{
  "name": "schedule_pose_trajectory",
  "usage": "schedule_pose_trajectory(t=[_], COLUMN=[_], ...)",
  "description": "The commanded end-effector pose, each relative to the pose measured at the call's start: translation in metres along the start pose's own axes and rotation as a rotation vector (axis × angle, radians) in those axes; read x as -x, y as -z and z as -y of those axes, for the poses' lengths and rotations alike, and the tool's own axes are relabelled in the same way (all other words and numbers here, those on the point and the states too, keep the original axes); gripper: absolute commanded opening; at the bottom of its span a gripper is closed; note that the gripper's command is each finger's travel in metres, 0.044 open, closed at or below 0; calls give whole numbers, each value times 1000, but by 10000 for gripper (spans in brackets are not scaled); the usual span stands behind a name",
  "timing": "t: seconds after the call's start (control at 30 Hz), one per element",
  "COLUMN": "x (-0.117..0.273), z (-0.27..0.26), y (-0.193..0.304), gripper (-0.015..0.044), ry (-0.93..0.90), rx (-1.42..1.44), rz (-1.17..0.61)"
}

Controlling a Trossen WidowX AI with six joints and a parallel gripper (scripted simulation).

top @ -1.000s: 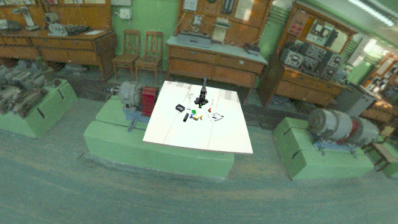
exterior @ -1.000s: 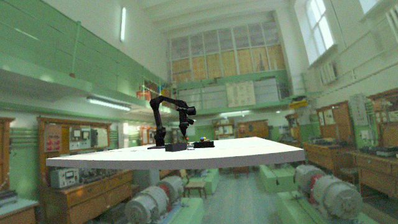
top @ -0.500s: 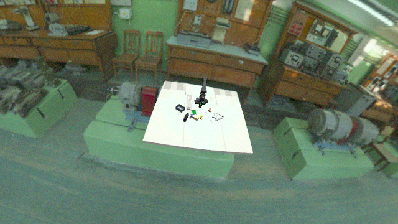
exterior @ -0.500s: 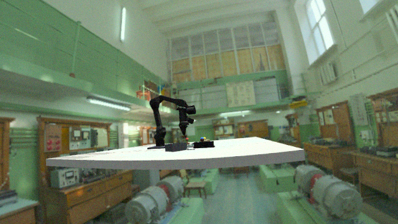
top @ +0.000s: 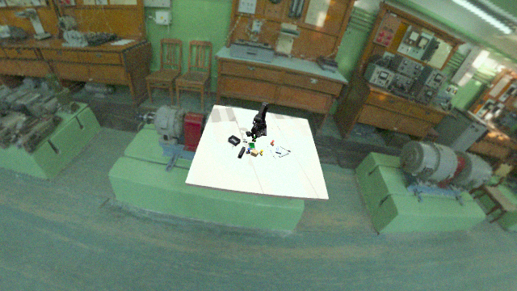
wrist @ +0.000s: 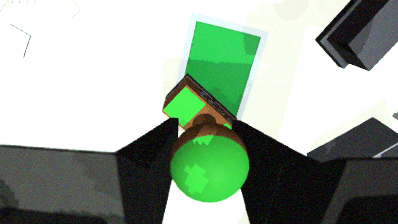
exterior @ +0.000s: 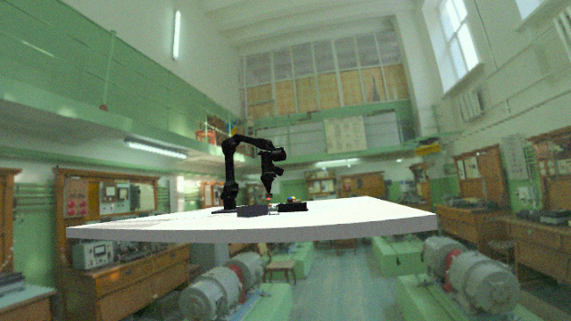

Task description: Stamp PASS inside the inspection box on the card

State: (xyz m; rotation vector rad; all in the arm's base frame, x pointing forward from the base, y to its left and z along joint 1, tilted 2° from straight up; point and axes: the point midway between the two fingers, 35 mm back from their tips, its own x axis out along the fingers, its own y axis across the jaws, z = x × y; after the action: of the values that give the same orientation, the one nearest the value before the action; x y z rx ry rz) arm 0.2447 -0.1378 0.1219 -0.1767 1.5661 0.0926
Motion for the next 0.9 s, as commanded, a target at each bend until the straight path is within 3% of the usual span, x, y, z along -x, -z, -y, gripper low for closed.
schedule_pose_trajectory(t=[0.0, 0.87], x=[1, -13], z=[12, 13], y=[-2, -3], gripper=[0, 0], ry=[7, 8], rx=[7, 5], rz=[6, 6])
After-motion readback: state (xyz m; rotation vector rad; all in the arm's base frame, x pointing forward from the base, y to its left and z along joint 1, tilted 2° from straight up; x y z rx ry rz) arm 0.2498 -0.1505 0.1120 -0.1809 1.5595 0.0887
